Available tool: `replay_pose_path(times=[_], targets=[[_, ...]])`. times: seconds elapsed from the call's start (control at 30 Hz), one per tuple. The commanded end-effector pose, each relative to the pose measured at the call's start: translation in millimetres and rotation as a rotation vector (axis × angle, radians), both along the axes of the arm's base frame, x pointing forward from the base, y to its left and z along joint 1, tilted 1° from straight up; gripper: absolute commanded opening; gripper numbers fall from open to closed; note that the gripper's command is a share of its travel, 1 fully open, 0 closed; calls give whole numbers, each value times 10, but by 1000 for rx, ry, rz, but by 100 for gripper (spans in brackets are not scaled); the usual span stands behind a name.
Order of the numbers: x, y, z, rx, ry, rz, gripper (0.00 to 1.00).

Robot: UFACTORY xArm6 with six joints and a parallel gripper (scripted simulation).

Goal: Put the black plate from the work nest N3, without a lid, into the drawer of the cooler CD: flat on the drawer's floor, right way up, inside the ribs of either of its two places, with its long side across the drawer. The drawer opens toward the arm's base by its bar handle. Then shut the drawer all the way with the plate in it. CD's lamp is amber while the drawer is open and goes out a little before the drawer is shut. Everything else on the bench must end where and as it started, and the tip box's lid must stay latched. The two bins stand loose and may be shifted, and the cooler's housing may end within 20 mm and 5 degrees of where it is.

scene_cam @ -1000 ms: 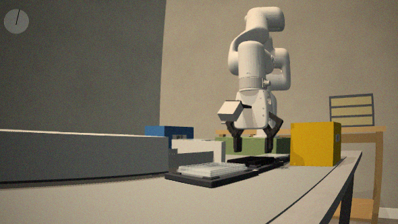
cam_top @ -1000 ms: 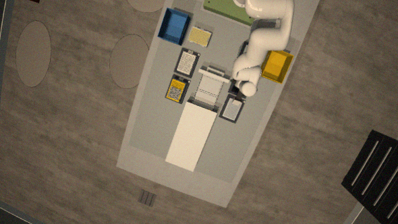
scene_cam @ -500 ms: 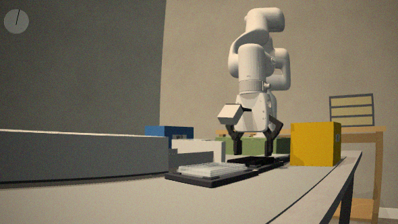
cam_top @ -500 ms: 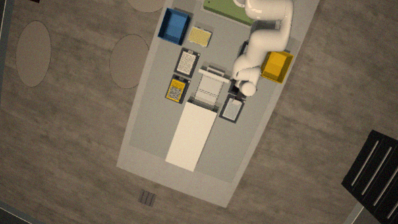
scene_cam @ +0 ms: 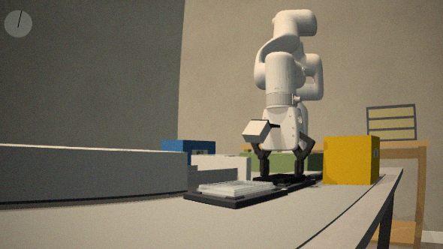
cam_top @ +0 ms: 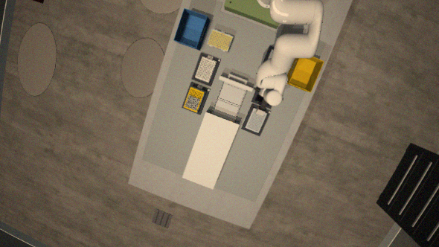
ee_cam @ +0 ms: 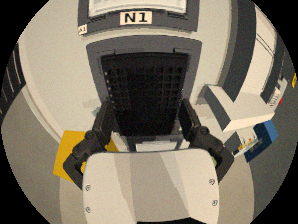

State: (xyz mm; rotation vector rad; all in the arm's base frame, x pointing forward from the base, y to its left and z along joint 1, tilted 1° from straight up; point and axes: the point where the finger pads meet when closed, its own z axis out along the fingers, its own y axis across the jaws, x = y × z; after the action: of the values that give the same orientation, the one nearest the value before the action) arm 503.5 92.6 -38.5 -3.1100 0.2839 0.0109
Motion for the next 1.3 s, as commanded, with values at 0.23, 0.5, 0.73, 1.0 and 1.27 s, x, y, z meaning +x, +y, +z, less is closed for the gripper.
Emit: replay_pose_path(times=[0.23, 0.5, 0.73, 1.0, 1.27], targets=[[17, 3, -16, 1, -4, 0, 100], [17, 3, -15, 1, -4, 0, 100], [17, 3, -5, 1, -4, 0, 0], [17, 3, -5, 1, -4, 0, 0], [17, 3, -5, 1, -4, 0, 0]])
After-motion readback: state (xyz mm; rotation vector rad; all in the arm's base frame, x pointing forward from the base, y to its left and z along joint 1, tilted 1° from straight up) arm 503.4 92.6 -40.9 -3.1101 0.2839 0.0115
